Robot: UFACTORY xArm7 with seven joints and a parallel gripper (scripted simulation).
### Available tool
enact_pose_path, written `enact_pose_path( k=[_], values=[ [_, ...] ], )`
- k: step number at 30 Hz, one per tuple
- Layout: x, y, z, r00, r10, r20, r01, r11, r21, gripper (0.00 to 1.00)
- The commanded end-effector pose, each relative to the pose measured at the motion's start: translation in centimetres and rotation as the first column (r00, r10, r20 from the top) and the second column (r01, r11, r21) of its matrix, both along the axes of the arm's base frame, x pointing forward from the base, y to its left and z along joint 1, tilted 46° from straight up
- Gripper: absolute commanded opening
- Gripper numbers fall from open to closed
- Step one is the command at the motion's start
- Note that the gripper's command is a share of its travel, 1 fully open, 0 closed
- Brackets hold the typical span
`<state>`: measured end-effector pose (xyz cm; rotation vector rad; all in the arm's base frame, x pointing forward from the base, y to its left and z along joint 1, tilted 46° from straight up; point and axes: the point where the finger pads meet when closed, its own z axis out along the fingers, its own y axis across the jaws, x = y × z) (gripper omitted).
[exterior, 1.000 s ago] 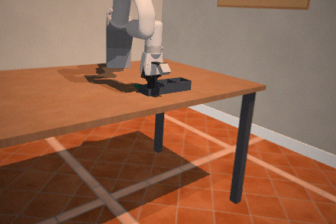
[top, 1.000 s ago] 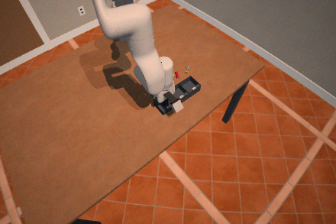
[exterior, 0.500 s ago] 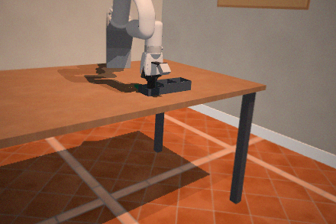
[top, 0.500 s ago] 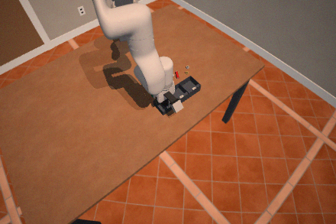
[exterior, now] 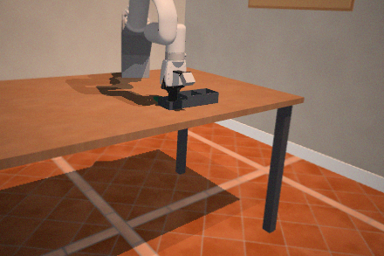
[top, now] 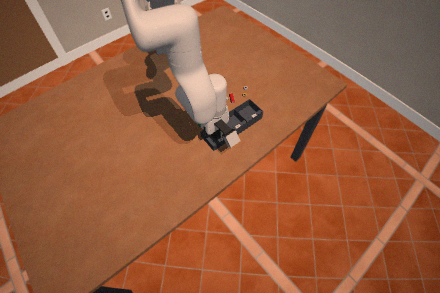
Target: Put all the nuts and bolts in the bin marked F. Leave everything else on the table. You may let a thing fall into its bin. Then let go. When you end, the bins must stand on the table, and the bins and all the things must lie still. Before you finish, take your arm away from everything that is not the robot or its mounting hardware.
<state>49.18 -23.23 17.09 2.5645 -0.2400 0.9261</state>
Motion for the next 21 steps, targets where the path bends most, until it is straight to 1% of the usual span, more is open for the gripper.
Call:
enact_pose_path(
  k=[1, 21],
  values=[
    [-0.1, 0.1, 0.3, 1.0, 0.001, 0.002, -0.001, 1.0, 0.0, 0.07],
    [-1.5, 1.2, 2.0, 1.0, 0.001, 0.002, -0.001, 1.0, 0.0, 0.07]
  ],
)
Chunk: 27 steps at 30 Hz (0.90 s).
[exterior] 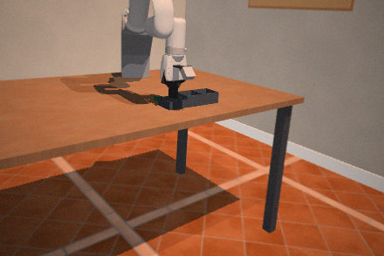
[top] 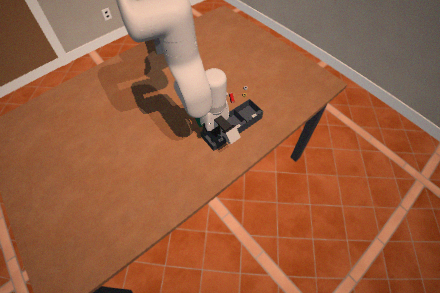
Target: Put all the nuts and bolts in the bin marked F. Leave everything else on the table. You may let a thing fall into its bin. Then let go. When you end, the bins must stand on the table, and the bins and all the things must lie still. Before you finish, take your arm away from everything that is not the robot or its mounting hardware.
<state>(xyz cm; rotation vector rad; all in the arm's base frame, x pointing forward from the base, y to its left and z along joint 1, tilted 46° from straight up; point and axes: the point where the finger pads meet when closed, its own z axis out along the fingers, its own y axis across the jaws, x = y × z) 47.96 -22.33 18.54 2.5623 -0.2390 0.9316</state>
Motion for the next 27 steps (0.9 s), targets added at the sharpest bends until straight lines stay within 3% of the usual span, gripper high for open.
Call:
enact_pose_path(
  k=[1, 13, 22, 27],
  values=[
    [-0.3, 0.3, 0.6, 1.0, 0.0, -0.002, 0.0, 1.0, 0.001, 0.07],
    [-2.1, 1.6, 2.8, 1.0, 0.0, -0.002, 0.0, 1.0, 0.001, 0.07],
    [-2.0, 2.1, 2.6, 1.0, 0.0, -0.002, 0.0, 1.0, 0.001, 0.07],
    [-1.4, 4.4, 1.7, 1.0, 0.0, -0.002, 0.0, 1.0, 0.001, 0.07]
  ],
)
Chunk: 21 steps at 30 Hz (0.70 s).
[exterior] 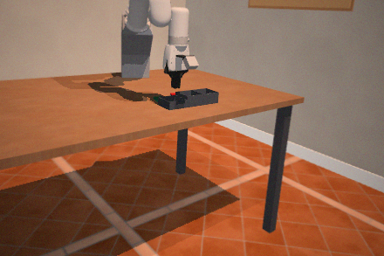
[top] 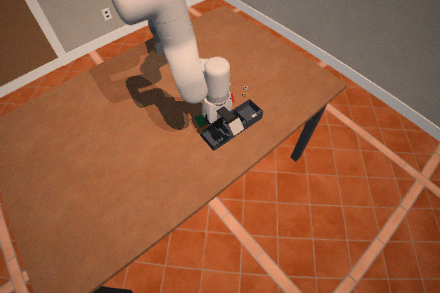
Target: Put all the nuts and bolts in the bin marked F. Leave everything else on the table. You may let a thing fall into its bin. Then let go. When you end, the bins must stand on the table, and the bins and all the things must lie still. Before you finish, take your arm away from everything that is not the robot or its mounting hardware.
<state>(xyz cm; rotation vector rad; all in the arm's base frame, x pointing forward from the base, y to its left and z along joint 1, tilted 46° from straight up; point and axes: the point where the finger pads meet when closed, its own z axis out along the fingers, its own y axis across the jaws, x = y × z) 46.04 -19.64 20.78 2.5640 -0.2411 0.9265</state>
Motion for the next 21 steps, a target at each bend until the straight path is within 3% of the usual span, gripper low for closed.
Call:
enact_pose_path(
  k=[1, 10, 21],
  values=[
    [0.6, 2.1, -0.7, 1.0, 0.002, 0.002, -0.002, 1.0, 0.0, 0.07],
    [1.7, 6.2, -2.3, 1.0, 0.002, 0.002, -0.002, 1.0, 0.0, 0.07],
    [2.2, 6.3, -3.0, 1.0, 0.002, 0.002, -0.002, 1.0, 0.0, 0.07]
  ],
)
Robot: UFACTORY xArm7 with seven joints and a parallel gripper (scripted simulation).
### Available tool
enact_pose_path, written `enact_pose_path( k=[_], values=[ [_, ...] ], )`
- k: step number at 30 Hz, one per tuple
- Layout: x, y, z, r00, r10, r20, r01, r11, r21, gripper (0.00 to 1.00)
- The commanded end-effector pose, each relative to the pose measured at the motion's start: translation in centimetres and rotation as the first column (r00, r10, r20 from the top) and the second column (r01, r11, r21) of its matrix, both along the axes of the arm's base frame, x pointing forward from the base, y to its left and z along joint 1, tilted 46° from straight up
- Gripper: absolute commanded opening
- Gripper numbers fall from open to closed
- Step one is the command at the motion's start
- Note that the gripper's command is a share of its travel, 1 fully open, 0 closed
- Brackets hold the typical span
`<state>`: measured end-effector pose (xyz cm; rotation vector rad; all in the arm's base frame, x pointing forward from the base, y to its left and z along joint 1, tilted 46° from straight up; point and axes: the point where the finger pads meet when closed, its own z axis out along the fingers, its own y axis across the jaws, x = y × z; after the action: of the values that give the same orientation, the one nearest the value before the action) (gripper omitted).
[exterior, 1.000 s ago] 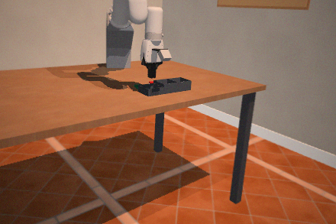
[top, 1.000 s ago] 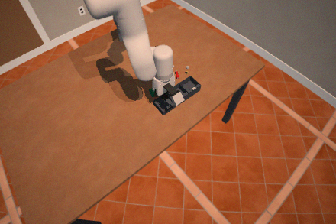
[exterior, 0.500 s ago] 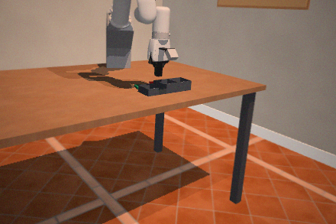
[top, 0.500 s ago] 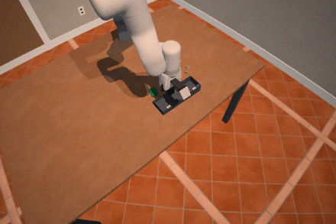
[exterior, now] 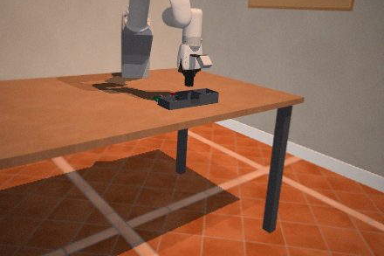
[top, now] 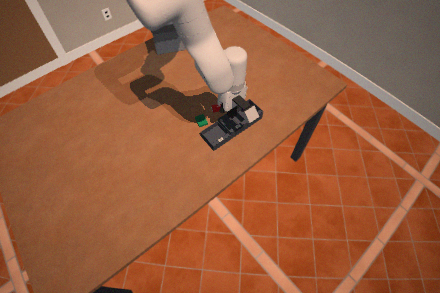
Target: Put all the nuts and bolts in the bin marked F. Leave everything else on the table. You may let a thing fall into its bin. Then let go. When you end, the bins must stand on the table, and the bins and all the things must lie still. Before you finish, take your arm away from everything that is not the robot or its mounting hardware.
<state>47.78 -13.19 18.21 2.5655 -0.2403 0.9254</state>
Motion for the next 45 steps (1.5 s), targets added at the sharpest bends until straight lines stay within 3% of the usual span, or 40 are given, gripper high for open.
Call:
enact_pose_path(
  k=[1, 21, 45],
  values=[
    [0.6, -0.3, -0.6, 1.0, 0.002, 0.003, -0.002, 1.0, -0.001, 0.07],
    [3.4, -2.3, -4.0, 1.0, 0.001, 0.003, -0.001, 1.0, -0.001, 0.07],
    [3.4, -2.4, -4.0, 1.0, 0.001, 0.003, -0.001, 1.0, -0.001, 0.07]
  ],
)
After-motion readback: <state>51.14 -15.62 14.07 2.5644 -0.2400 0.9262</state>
